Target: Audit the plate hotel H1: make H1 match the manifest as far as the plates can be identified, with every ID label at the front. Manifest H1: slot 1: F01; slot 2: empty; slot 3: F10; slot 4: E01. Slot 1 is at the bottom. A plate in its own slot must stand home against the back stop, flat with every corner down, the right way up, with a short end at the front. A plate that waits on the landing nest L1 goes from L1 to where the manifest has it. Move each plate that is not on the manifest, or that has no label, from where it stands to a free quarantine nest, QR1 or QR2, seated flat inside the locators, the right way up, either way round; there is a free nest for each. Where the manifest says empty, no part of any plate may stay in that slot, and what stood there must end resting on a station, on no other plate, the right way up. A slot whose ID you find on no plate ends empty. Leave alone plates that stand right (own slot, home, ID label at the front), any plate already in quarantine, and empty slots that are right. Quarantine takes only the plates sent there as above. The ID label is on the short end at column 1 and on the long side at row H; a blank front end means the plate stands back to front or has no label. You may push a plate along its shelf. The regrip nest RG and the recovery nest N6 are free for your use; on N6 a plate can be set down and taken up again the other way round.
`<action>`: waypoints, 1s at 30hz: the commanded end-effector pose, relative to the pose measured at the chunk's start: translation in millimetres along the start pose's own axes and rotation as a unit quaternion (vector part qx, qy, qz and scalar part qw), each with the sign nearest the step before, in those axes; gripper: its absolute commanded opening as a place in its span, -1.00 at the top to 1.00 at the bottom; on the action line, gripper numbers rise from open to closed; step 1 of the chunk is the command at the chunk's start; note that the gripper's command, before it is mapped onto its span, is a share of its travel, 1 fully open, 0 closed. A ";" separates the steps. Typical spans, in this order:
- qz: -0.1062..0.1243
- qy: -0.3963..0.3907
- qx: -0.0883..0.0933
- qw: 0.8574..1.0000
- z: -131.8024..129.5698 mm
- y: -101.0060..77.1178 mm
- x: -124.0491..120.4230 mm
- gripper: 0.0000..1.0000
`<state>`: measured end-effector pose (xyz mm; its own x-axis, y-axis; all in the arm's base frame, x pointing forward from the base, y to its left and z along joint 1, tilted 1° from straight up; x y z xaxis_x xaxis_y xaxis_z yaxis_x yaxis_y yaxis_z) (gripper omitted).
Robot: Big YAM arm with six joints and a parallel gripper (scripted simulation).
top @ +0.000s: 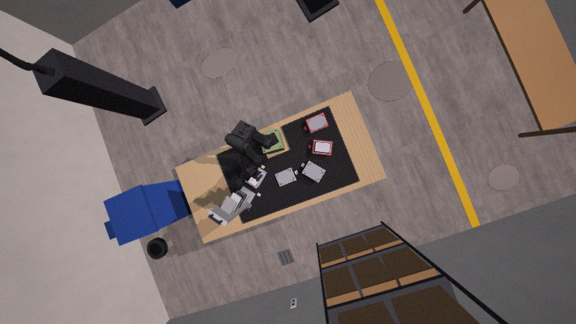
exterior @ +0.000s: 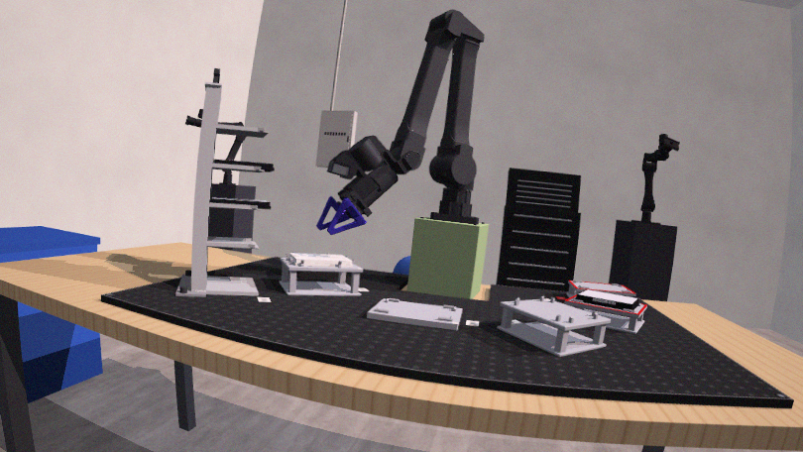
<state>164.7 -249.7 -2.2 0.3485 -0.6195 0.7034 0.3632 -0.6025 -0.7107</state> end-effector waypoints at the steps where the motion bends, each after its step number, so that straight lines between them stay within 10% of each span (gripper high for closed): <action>1: -0.003 -0.003 0.002 1.000 2.7 6.4 -8.7 -1.00; 30: -0.002 0.004 0.000 1.000 0.7 0.3 -43.6 -1.00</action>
<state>150.2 -223.6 -34.6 0.3581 -0.6252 0.6935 0.3587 -0.5936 -0.7204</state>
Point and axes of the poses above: the point where the finger pads meet when closed, its own y axis out along the fingers, its own z axis across the jaws, x = y × z, the point moved 5 cm from there along -y, back along the fingers
